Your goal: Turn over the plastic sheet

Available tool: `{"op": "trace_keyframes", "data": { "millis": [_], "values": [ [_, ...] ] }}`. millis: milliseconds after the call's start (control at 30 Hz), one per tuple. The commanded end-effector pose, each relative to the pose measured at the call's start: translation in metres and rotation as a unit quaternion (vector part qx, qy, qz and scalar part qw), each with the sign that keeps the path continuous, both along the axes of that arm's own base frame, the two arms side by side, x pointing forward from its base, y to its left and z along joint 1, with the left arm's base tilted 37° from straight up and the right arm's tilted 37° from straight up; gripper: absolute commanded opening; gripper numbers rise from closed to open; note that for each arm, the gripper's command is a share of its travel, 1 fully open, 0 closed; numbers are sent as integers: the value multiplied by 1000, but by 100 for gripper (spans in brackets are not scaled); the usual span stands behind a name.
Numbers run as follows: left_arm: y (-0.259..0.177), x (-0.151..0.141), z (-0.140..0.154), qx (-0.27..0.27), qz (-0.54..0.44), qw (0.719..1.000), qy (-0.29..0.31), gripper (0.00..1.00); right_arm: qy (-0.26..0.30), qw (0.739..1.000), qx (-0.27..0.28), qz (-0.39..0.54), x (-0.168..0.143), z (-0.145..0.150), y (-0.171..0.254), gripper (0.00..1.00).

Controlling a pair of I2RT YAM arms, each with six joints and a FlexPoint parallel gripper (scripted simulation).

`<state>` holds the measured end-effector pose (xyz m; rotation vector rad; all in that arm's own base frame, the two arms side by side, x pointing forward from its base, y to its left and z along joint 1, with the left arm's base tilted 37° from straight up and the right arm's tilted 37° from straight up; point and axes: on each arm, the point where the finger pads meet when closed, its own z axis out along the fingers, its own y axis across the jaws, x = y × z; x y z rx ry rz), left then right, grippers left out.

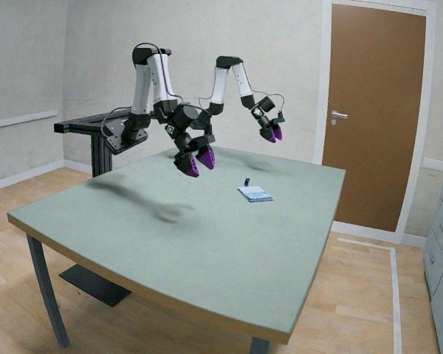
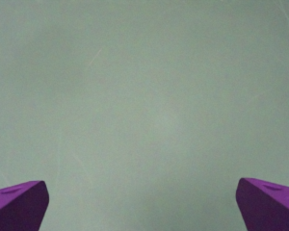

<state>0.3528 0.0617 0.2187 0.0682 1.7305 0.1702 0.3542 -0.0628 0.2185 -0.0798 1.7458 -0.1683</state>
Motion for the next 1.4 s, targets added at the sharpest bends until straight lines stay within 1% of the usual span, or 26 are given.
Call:
{"op": "trace_keyframes", "data": {
  "millis": [0, 567, 667, 800, 833, 900, 1033, 1100, 1233, 1367],
  "values": [
    [-2, 0, 7, 2, -3, 1000, -10, 100, -7, 1000, -2, 2, 0, 5, 1, 100],
    [-2, 0, 7, 2, -3, 1000, -10, 100, -7, 1000, -2, 2, 0, 5, 1, 100],
    [-9, 3, -1, -23, -19, 1000, 5, 67, 14, 999, -17, 24, 2, -4, 8, 100],
    [-28, 8, -13, -79, -53, 995, 33, 22, 44, 994, -58, 78, 6, -13, 24, 100],
    [-36, 10, -20, -103, -66, 991, 47, 18, 55, 990, -75, 102, 7, -17, 31, 100],
    [-55, 14, -35, -161, -89, 979, 84, 18, 76, 977, -114, 161, 9, -24, 49, 100],
    [-87, 23, -60, -241, -110, 953, 145, 18, 91, 949, -165, 254, 14, -29, 78, 100],
    [-87, 23, -60, -241, -110, 953, 145, 18, 91, 949, -165, 254, 14, -29, 78, 100],
    [-112, 36, -79, -311, -100, 927, 186, 18, 94, 910, -210, 346, 13, -34, 107, 100],
    [-137, 51, -96, -359, -81, 906, 210, 18, 82, 869, -242, 423, 12, -34, 132, 100]
  ]
}}
